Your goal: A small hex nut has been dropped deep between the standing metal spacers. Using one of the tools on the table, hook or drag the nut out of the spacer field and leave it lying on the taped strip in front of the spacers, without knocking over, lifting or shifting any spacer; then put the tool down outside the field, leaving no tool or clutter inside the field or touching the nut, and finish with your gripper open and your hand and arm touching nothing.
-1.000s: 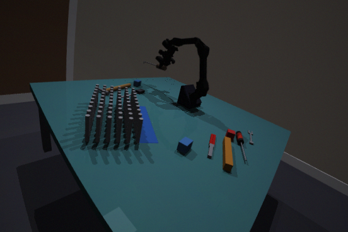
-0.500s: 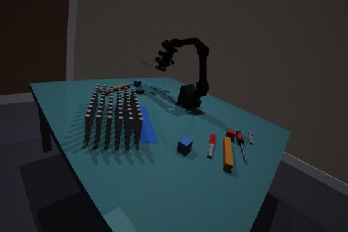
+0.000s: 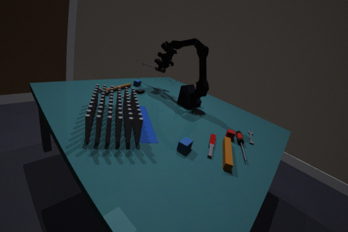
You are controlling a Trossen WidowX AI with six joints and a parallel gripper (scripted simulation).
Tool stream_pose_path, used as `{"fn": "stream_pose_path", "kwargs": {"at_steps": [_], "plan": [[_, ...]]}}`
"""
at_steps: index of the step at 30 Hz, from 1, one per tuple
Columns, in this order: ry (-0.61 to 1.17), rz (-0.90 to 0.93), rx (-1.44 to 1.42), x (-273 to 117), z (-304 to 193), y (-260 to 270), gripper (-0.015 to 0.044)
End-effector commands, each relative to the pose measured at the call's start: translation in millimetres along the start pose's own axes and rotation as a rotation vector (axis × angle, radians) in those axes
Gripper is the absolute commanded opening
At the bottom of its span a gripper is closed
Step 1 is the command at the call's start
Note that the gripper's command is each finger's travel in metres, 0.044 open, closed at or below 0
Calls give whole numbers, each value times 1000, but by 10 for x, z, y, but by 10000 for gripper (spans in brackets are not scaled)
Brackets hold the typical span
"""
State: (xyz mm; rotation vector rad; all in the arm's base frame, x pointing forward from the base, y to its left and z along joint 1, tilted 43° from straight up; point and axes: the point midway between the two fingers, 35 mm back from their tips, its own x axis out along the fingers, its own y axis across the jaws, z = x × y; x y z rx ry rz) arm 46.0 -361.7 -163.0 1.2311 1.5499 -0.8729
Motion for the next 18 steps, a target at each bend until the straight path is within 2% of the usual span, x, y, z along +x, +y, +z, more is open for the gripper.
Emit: {"fn": "stream_pose_path", "kwargs": {"at_steps": [1, 18], "plan": [[-8, -3, -5, 31, 10, -8, 0], [-8, -4, -5, 194, -34, -14, 0]]}}
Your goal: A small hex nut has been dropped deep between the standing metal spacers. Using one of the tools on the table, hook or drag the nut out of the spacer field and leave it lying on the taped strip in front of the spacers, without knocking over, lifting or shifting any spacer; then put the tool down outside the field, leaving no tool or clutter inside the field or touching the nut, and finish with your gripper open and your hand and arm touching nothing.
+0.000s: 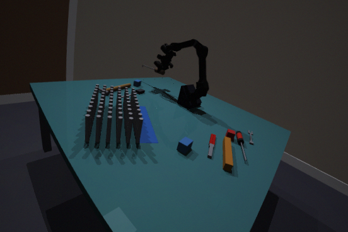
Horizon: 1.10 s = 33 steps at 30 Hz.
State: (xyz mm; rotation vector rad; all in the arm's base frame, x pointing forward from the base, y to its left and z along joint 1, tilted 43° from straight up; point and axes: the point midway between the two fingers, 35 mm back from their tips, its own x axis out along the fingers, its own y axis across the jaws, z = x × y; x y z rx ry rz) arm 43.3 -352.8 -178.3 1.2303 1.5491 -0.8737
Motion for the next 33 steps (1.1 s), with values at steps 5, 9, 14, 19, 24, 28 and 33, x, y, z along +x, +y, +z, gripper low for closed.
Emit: {"fn": "stream_pose_path", "kwargs": {"at_steps": [5, 9, 14, 19, 24, 28, 33], "plan": [[-7, -3, -5, 67, -7, -9, 0], [-7, -3, -5, 105, -19, -10, 0], [-7, -3, -5, 151, -35, -11, 0], [-7, -3, -5, 198, -52, -12, 0], [-7, -4, -5, 243, -69, -13, 0], [-7, -4, -5, 280, -84, -14, 0], [-7, -4, -5, 325, -102, -15, 0]]}}
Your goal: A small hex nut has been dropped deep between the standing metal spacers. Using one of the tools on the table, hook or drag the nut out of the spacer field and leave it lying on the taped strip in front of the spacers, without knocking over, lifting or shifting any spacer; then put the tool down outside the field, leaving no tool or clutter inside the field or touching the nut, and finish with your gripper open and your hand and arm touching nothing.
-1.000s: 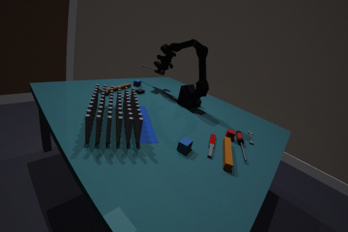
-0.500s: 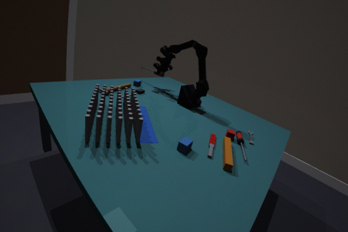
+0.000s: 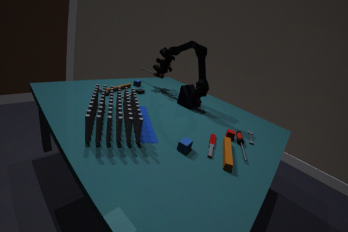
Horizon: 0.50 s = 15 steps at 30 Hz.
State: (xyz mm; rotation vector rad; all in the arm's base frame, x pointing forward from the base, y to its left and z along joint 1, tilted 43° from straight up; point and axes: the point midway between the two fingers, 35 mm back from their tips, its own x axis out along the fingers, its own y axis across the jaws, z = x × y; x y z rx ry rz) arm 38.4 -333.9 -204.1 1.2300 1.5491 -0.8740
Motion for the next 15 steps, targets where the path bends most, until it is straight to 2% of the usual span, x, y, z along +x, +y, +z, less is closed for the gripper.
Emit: {"fn": "stream_pose_path", "kwargs": {"at_steps": [1, 15], "plan": [[-7, -3, -5, 29, 2, -7, 0], [-7, -3, -5, 152, -54, -8, 0]]}}
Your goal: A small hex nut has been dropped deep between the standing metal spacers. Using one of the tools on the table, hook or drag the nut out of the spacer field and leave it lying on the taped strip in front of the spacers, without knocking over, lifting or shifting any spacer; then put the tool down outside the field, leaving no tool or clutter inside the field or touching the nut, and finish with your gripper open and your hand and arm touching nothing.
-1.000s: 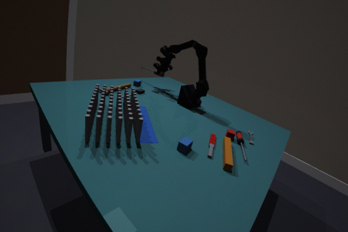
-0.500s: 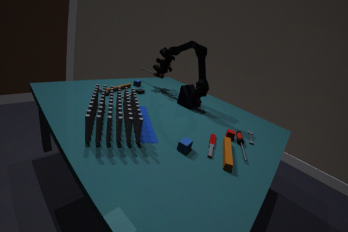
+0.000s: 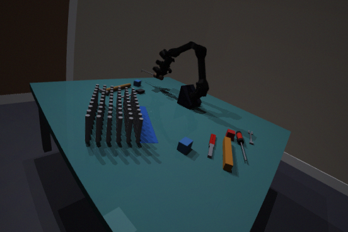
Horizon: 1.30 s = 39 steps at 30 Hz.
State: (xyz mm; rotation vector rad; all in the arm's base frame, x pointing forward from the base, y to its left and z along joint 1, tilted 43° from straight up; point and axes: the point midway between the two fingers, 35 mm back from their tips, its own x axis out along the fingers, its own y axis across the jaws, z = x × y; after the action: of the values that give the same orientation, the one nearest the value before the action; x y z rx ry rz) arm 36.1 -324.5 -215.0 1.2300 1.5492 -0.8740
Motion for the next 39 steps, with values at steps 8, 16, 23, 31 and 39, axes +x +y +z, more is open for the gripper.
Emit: {"fn": "stream_pose_path", "kwargs": {"at_steps": [8, 16, 23, 31, 39], "plan": [[-7, -3, -5, 88, -30, -7, 0], [-7, -3, -5, 156, -66, -7, 0], [-7, -3, -5, 215, -99, -6, 0], [-7, -4, -5, 280, -138, -5, 0], [-7, -4, -5, 344, -178, -4, 0]]}}
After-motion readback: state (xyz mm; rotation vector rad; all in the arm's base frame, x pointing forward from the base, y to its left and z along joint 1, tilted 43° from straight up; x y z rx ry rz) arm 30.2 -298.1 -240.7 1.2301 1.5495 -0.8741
